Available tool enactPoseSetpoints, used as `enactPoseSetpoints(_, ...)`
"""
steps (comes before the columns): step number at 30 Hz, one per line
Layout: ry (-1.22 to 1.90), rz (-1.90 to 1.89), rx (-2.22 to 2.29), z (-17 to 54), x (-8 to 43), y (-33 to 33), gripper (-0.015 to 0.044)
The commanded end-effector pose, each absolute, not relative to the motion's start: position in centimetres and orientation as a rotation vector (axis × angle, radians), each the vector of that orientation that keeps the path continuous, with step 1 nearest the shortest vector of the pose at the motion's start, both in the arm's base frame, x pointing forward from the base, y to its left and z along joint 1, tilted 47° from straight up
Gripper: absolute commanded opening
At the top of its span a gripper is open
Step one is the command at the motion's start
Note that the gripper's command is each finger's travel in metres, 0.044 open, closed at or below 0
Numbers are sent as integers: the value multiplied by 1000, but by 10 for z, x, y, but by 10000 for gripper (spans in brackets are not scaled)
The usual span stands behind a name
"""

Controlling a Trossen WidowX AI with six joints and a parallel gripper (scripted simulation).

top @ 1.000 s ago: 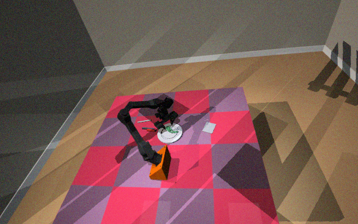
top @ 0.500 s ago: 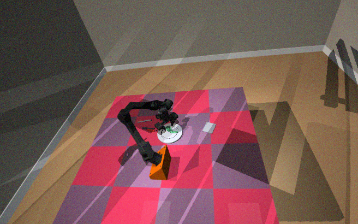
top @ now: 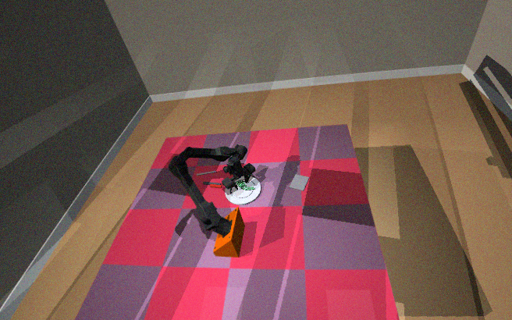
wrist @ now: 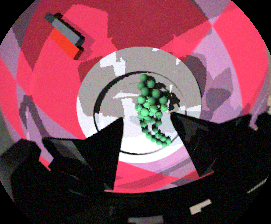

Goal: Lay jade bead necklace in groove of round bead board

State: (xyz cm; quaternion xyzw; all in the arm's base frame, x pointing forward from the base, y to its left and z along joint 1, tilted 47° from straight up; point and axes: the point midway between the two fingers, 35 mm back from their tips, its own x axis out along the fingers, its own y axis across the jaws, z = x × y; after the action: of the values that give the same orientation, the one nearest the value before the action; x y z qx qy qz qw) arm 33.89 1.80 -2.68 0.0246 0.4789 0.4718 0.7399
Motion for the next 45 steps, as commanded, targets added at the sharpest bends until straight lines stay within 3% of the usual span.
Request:
enactPoseSetpoints(1, 1050, 1034, 53, -26, 339, 18, 231)
enactPoseSetpoints(9, 1050, 1034, 53, -26, 339, 18, 21)
enactPoseSetpoints(12, 1050, 1034, 53, -26, 339, 18, 1)
enactPoseSetpoints(45, 1050, 1034, 53, -26, 339, 18, 0)
